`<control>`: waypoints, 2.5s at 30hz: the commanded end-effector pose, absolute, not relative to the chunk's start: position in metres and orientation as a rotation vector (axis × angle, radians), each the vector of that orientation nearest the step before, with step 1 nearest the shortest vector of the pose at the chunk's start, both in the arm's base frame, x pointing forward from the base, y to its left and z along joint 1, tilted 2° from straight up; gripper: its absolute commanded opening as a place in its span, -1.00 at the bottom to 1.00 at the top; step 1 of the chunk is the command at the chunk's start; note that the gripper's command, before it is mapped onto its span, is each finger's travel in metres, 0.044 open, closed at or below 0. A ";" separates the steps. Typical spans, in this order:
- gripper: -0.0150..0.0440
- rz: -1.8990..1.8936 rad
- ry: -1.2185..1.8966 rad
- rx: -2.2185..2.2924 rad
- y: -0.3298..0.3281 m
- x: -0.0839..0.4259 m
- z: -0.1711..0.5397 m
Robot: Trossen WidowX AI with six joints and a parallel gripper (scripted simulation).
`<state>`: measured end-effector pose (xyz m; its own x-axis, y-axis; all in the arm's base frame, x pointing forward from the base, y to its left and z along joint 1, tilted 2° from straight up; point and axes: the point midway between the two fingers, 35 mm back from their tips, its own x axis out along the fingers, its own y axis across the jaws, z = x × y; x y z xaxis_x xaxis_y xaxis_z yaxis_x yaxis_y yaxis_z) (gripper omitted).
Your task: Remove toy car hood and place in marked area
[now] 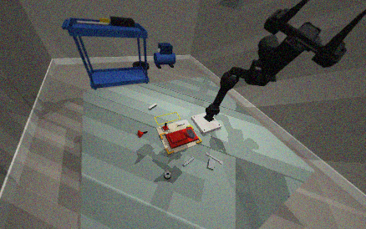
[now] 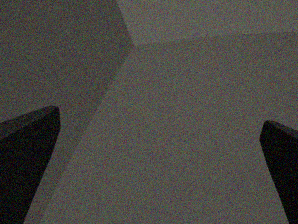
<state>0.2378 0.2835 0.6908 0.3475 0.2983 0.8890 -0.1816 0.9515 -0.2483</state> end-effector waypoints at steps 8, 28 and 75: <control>1.00 0.409 -0.884 -0.231 0.301 0.317 0.630; 1.00 0.480 -0.239 -0.310 0.281 0.436 0.475; 1.00 -0.095 1.390 0.080 0.033 0.365 0.130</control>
